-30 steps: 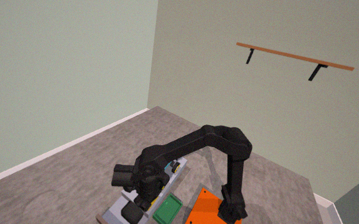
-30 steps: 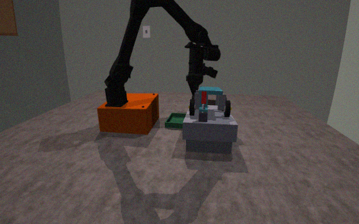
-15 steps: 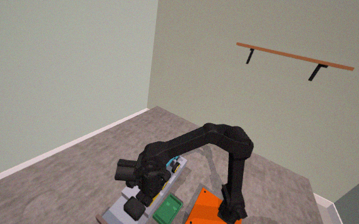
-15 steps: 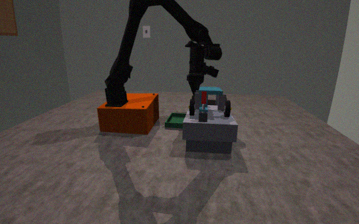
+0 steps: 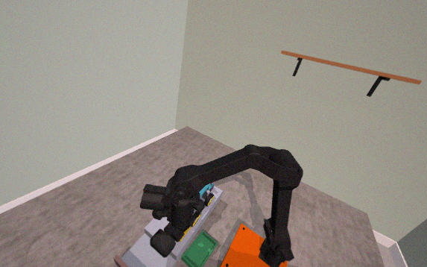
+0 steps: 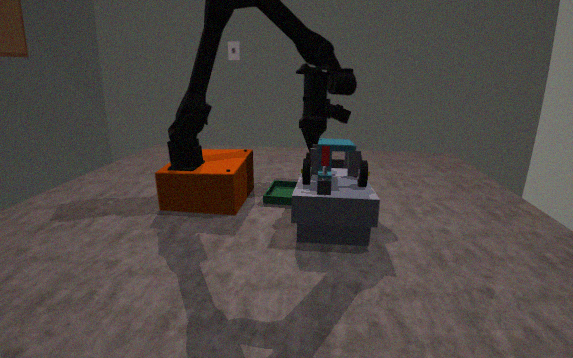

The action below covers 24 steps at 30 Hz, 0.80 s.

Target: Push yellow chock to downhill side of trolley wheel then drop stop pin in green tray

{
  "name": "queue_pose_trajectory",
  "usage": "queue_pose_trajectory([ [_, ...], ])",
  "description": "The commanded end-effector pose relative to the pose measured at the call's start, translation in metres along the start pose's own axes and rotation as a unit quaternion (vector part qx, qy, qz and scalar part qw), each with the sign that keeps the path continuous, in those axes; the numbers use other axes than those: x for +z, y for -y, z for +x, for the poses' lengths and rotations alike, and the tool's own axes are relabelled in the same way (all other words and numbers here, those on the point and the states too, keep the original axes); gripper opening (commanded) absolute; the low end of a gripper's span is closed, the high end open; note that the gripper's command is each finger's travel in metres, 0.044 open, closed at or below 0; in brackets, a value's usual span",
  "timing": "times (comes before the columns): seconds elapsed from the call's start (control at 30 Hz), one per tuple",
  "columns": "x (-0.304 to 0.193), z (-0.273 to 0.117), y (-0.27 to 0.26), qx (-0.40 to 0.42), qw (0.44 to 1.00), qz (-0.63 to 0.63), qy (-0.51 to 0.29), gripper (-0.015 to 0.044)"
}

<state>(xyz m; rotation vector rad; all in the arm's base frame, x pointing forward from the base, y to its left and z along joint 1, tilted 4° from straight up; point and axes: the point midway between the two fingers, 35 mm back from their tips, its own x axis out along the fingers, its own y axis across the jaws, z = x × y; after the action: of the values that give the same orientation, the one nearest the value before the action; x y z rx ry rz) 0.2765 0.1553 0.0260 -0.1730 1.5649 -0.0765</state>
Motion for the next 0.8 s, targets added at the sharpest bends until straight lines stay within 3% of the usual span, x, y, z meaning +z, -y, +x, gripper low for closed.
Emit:
queue_pose_trajectory([
  [0.0, -0.001, 0.000, 0.005, -0.004, 1.000, -0.003, -0.002, 0.0000],
  [0.3, 0.000, 0.000, 0.000, 0.001, 1.000, 0.000, 0.000, 0.0000],
  [0.53, 0.000, 0.000, 0.000, 0.001, 1.000, 0.000, 0.000, 0.0184],
  [0.77, -0.001, -0.018, 0.000, -0.003, 1.000, -0.003, -0.001, 0.0190],
])
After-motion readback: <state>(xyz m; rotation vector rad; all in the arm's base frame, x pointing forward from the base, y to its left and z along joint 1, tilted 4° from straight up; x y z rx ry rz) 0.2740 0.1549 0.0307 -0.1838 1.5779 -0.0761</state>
